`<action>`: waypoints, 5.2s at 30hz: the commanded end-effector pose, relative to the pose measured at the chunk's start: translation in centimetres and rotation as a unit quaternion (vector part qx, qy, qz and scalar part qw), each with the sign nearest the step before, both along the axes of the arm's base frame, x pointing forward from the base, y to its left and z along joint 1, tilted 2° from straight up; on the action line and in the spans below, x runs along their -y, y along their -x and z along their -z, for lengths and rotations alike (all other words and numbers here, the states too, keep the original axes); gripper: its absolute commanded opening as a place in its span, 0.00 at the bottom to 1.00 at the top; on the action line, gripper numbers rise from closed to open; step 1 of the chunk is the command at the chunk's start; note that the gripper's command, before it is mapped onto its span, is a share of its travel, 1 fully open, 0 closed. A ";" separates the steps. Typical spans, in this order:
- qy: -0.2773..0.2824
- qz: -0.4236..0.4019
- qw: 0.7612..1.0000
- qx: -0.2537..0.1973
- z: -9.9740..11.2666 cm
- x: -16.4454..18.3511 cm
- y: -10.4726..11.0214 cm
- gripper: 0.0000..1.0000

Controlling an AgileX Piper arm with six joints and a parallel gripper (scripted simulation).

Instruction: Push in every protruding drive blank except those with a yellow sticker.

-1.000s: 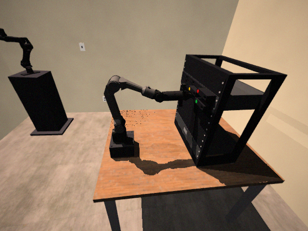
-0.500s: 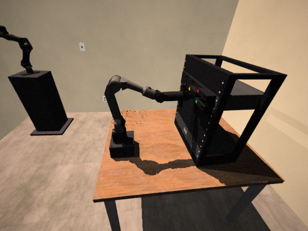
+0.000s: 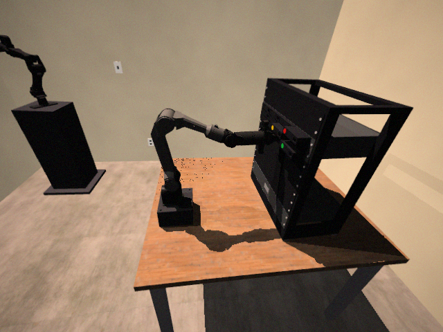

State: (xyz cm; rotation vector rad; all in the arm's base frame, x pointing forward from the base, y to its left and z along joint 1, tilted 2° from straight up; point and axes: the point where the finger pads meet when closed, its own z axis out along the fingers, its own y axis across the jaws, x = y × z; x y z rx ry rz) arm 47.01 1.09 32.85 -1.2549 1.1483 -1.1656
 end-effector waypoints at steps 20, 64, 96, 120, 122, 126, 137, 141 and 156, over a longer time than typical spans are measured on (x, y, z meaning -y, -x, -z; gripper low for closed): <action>0.000 0.001 1.000 -0.011 0.8 0.0 -0.6 0.00; 0.000 0.001 1.000 -0.011 0.5 1.4 10.3 0.00; 0.000 0.001 1.000 -0.011 -0.4 11.8 10.1 0.00; 0.000 0.001 1.000 -0.011 -0.3 11.3 3.5 0.00; 0.000 0.001 1.000 -0.011 -0.3 11.3 3.5 0.00; 0.000 0.001 1.000 -0.011 -0.3 11.3 3.5 0.00; 0.000 0.001 1.000 -0.011 -0.4 11.3 3.4 0.00; 0.000 0.001 1.000 -0.011 -0.4 11.3 3.4 0.00; 0.000 0.001 1.000 -0.011 -0.3 11.2 2.6 0.00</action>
